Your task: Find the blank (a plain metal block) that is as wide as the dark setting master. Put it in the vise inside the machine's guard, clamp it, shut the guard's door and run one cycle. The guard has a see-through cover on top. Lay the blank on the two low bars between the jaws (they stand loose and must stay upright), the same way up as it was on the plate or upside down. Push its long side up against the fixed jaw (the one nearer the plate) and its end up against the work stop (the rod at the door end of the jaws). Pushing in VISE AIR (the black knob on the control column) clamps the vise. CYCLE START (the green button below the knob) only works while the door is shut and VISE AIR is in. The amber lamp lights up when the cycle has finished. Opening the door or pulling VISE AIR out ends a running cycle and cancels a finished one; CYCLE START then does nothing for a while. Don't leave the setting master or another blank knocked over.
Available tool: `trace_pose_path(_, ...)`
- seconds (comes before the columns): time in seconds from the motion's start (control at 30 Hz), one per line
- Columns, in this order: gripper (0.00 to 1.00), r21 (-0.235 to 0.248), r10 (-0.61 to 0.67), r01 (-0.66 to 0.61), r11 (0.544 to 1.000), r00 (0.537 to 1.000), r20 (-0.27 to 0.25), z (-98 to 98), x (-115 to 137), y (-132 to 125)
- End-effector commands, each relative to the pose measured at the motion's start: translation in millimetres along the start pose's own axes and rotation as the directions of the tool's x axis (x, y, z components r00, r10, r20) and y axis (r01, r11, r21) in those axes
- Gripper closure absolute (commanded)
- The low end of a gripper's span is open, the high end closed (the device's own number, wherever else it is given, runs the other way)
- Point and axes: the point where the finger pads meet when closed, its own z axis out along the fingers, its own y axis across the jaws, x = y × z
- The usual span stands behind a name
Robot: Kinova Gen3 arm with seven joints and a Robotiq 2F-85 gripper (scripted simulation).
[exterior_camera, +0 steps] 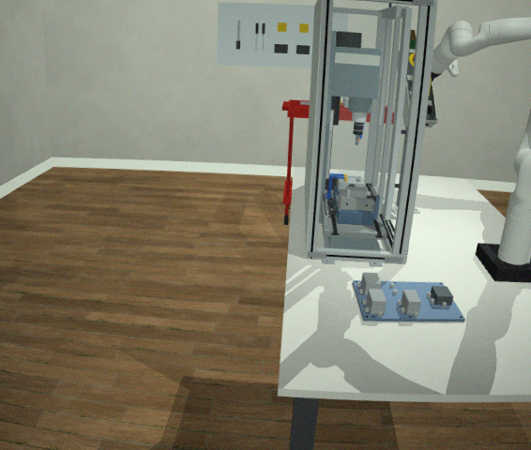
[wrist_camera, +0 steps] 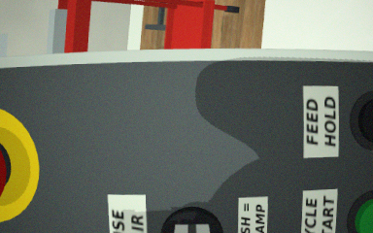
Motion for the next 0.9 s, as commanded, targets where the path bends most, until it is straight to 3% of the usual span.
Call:
trace_pose_path(0.0,0.9,0.001,0.001,-0.001,1.0,1.0,0.0,1.7,-0.1,-0.6)
trace_pose_path(0.87,0.9,0.001,0.001,-0.001,1.0,1.0,0.0,7.3,0.0,-0.7)
